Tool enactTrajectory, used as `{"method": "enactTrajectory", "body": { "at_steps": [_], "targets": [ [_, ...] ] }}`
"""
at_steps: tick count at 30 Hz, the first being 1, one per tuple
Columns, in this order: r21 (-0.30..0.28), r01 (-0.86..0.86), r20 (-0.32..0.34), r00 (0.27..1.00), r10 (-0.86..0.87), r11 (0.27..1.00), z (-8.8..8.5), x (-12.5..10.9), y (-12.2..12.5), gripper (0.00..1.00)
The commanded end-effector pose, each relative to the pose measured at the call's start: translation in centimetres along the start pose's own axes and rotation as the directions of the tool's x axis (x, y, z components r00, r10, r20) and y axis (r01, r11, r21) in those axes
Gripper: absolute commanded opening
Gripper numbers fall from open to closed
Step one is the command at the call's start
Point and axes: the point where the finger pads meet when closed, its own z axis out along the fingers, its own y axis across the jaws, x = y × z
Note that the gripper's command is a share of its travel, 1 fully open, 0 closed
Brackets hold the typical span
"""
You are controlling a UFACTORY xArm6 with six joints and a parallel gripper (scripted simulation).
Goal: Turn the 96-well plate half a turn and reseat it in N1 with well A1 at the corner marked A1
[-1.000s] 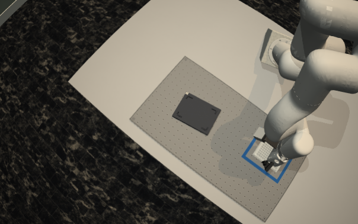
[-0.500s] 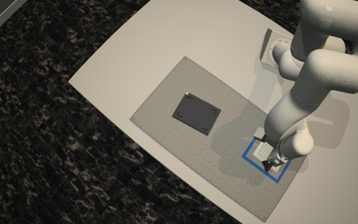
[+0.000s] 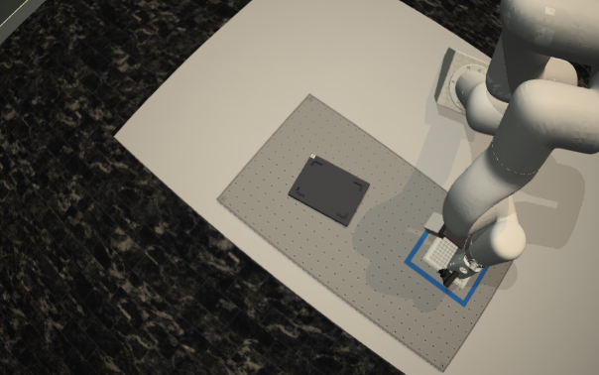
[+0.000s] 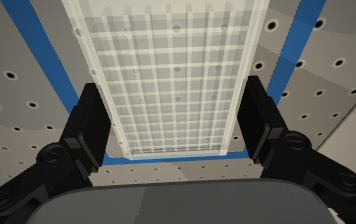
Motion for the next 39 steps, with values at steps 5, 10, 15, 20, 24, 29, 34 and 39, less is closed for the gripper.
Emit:
{"method": "enactTrajectory", "body": {
  "at_steps": [5,10,15,20,24,29,34,39],
  "targets": [
    [0.002,0.0,0.001,1.0,0.0,1.0,-0.5,0.0,-0.1,0.0],
    [0.002,0.0,0.001,1.0,0.0,1.0,-0.8,0.0,-0.1,0.0],
    [0.002,0.0,0.001,1.0,0.0,1.0,-1.1,0.0,-0.1,0.0],
    [0.002,0.0,0.001,1.0,0.0,1.0,-1.4,0.0,-0.1,0.0],
    [0.002,0.0,0.001,1.0,0.0,1.0,-1.6,0.0,-0.1,0.0],
    [0.002,0.0,0.001,1.0,0.0,1.0,-1.8,0.0,-0.1,0.0],
    [0.002,0.0,0.001,1.0,0.0,1.0,-1.8,0.0,-0.1,0.0],
    [0.002,0.0,0.001,1.0,0.0,1.0,-2.3,0.0,-0.1,0.0]
  ]
}}
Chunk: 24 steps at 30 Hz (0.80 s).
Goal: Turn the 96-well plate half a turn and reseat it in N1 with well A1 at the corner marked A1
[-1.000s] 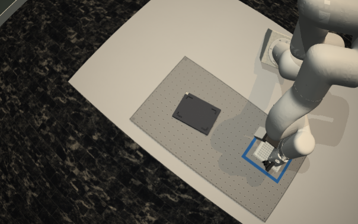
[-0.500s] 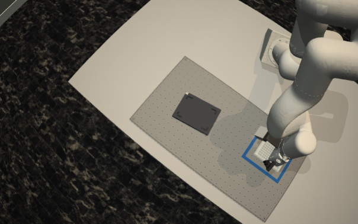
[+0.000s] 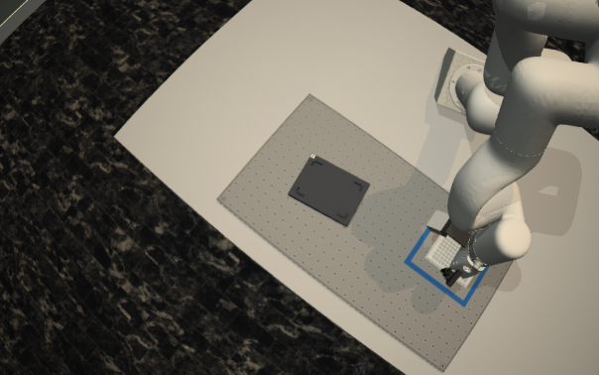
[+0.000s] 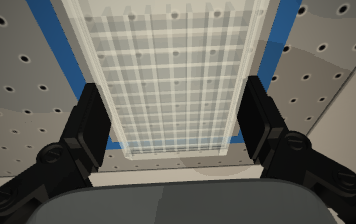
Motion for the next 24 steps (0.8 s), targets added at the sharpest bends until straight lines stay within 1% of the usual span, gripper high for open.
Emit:
{"method": "enactTrajectory", "body": {
  "at_steps": [1,9,11,24],
  "targets": [
    [0.003,0.0,0.002,1.0,0.0,1.0,-0.6,-0.1,-0.1,0.0],
    [0.003,0.0,0.003,1.0,0.0,1.0,-2.0,-0.1,-0.1,0.0],
    [0.003,0.0,0.003,1.0,0.0,1.0,-2.0,-0.1,-0.1,0.0],
    [0.003,-0.001,0.003,1.0,0.001,1.0,-4.2,-0.1,-0.1,0.0]
  ]
}}
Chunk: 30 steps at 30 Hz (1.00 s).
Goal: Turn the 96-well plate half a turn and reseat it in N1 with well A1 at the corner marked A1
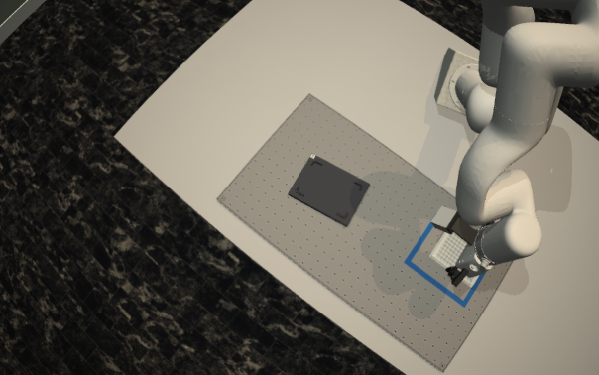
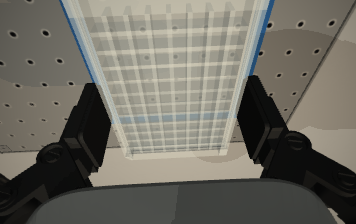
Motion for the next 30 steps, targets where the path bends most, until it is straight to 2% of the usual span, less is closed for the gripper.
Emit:
{"method": "enactTrajectory", "body": {
  "at_steps": [1,13,27,30],
  "targets": [
    [0.002,0.0,0.001,1.0,0.0,1.0,-0.8,0.0,-0.1,0.0],
    [0.002,-0.001,0.002,1.0,0.0,1.0,-2.5,0.0,-0.1,0.0],
    [0.002,-0.001,0.002,1.0,0.0,1.0,-2.5,0.0,-0.1,0.0],
    [0.002,-0.1,0.002,0.995,0.1,0.995,-2.6,1.0,-0.2,0.0]
  ]
}}
